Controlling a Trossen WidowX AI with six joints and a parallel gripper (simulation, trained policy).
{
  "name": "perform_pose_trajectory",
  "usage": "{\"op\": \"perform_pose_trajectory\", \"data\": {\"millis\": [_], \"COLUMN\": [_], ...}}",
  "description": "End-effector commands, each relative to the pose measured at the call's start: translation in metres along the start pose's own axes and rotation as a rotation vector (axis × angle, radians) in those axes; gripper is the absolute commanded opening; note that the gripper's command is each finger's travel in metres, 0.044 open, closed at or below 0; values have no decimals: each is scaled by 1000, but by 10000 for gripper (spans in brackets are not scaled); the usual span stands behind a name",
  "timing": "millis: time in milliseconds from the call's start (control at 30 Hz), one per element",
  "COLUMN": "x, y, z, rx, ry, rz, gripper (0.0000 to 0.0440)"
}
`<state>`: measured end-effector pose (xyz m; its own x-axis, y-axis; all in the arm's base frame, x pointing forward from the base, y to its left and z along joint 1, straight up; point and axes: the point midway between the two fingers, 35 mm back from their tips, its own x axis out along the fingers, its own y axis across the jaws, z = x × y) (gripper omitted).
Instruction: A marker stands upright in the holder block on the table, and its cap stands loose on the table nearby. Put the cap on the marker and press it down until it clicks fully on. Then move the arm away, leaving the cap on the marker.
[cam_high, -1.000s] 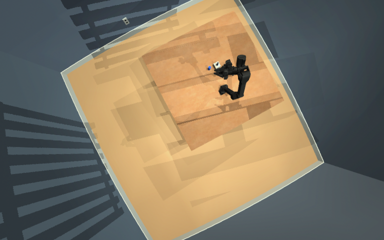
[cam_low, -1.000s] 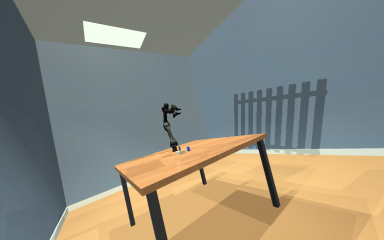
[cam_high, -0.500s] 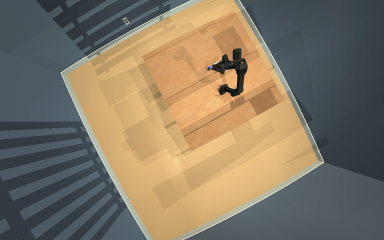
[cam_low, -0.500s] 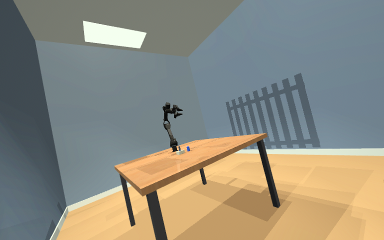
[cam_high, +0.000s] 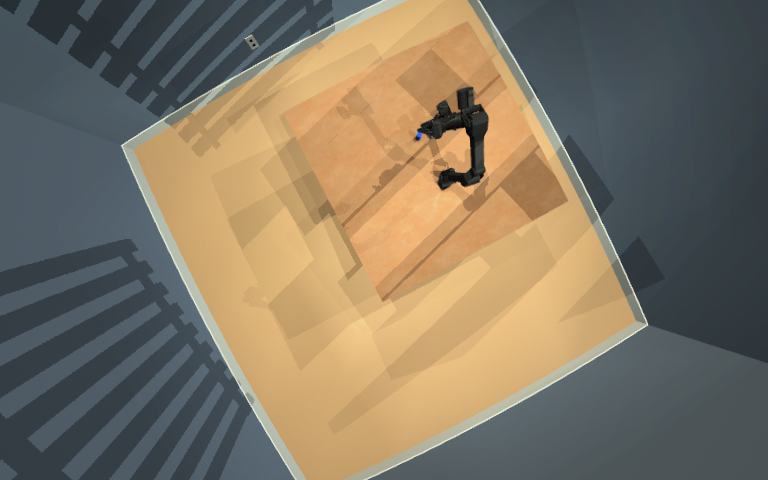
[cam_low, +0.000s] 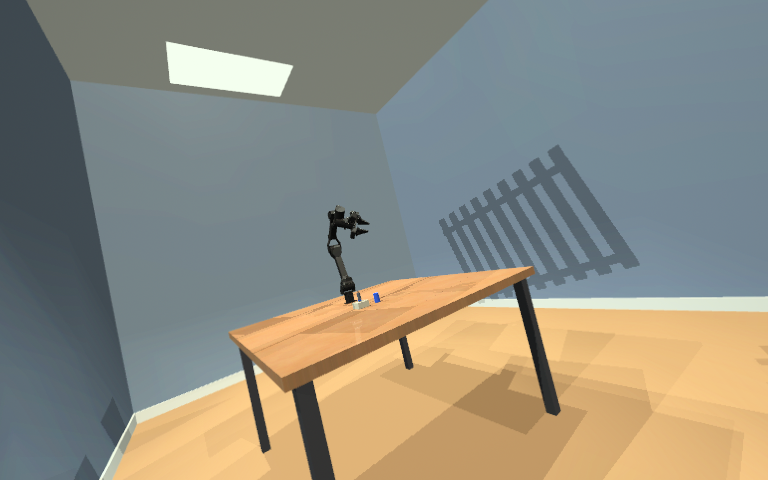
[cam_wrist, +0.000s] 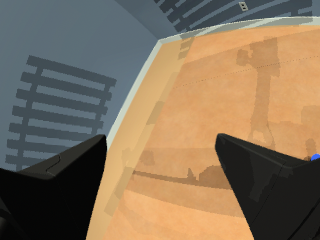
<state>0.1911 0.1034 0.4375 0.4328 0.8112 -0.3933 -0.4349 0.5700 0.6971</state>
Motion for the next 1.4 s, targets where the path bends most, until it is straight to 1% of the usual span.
{"op": "perform_pose_trajectory", "data": {"millis": [0,800,1367], "x": [5,37,52], "y": [-10,-78,-128], "z": [3,20,23], "rx": [-3,-7,-11], "ry": [18,142,232], "rz": [-15,-120,-214], "gripper": [327,328,328]}}
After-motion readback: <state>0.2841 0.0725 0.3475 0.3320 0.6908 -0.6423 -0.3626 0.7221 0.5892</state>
